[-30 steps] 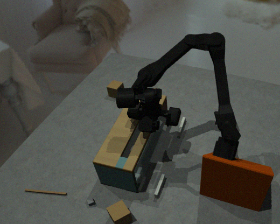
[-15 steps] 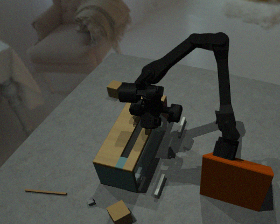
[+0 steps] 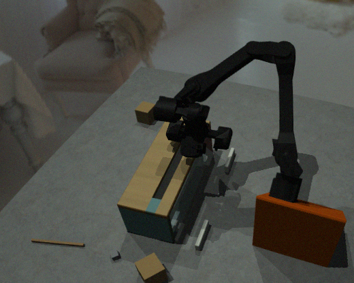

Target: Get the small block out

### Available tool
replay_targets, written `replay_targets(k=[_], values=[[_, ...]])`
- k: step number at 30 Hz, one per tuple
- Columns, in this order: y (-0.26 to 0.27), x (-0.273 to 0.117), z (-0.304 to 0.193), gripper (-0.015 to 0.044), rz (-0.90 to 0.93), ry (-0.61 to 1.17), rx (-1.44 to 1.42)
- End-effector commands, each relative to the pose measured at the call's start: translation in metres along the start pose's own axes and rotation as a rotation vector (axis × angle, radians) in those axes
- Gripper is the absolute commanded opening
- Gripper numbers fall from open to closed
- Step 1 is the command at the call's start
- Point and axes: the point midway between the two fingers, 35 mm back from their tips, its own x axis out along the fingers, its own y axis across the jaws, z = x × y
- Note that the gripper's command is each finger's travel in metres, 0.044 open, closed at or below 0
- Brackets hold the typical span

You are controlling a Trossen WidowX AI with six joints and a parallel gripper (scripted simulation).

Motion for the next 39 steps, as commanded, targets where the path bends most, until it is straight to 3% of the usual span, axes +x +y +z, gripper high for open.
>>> replay_targets(k=[1, 12, 20, 27, 28, 32, 39], values=[[0.001, 0.004, -0.007, 0.04, 0.005, 0.003, 0.0], [0.001, 0.005, -0.016, 0.04, 0.005, 0.003, 0.001], [0.0, -0.051, -0.032, 0.04, 0.005, -0.002, 0.001], [-0.001, -0.049, -0.031, 0.04, -0.005, 0.001, -0.003], [-0.001, -0.052, -0.03, 0.0374, -0.012, -0.008, 0.009], [0.003, -0.062, -0.028, 0.0285, -0.036, -0.09, 0.376], [0.013, -0.057, -0.036, 0.0285, 0.03, -0.192, 1.219]])
